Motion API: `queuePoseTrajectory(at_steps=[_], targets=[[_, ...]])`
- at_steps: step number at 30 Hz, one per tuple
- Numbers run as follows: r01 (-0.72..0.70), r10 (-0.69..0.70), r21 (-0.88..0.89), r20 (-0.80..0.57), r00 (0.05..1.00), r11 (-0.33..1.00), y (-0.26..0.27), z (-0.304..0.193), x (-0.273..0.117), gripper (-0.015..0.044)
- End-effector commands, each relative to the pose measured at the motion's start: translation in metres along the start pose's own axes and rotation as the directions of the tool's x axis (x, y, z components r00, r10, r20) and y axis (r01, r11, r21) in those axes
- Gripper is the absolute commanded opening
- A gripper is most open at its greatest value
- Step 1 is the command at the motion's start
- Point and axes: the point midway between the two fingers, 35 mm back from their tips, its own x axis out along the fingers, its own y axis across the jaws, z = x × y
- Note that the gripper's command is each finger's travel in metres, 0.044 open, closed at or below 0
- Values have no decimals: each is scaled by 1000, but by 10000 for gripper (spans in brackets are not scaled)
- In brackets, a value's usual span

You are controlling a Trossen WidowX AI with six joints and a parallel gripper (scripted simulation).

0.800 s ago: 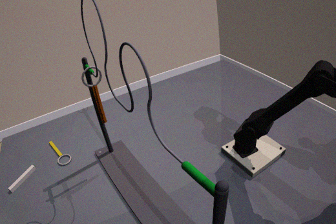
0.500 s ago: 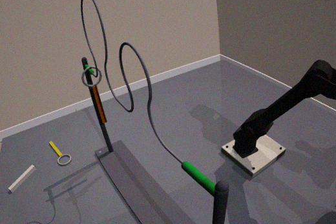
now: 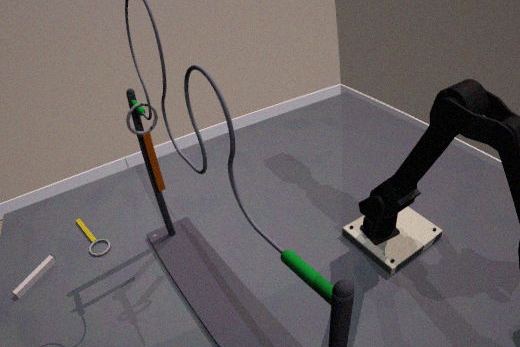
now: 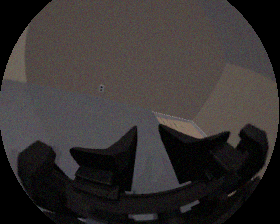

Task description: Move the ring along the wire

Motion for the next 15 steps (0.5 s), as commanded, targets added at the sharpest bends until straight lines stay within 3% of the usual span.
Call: queuePoseTrajectory(at_steps=[1,15], targets=[[75,-73,18,-91,993,997,-11,-8,-23,160],[360,-307,31,-459,834,932,-37,-41,-129,160]])
